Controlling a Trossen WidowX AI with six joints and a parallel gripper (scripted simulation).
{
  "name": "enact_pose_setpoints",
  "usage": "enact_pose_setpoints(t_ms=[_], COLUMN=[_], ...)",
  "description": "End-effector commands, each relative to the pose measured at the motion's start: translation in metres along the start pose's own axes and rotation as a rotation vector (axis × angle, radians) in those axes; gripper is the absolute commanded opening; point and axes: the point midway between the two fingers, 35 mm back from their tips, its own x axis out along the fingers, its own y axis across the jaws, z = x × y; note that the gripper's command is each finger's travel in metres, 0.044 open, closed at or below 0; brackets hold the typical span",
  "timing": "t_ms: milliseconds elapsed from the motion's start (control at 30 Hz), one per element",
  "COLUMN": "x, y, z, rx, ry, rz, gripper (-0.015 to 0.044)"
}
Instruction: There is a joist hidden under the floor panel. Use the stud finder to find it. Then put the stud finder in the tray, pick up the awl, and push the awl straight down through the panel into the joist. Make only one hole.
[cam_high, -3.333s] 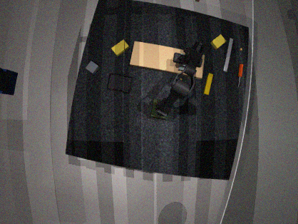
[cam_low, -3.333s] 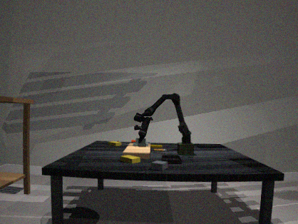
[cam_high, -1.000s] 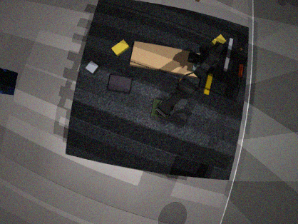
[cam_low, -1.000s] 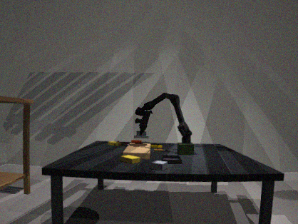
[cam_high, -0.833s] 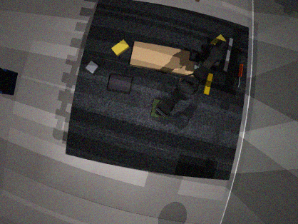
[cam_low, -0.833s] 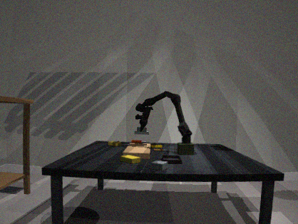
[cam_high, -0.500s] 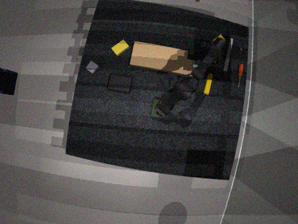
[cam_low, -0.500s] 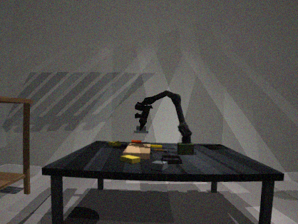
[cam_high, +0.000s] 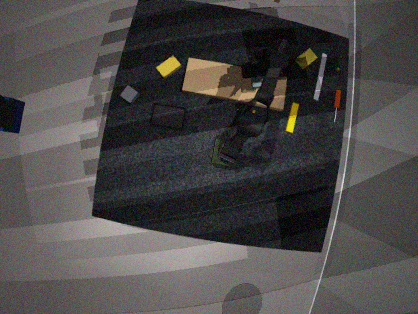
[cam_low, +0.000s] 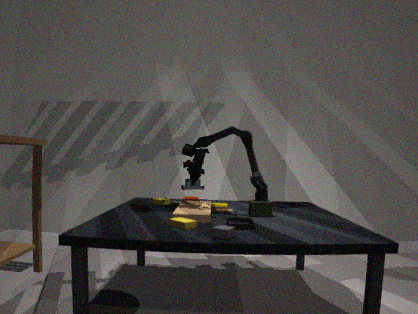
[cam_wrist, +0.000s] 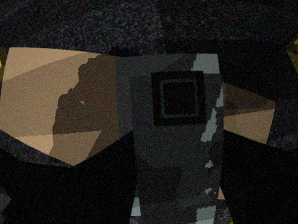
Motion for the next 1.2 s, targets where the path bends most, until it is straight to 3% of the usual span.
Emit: enact_pose_setpoints(t_ms=[0, 567, 1167], x=[0.001, 0.014, 0.017], y=[0.024, 0.134, 0.249], z=[0.01, 0.029, 0.015], rx=[-0.059, -0.322, -0.601], ry=[-0.009, -0.007, -0.008], rz=[0.009, 0.091, 0.176], gripper=[0.0, 0.0, 0.0])
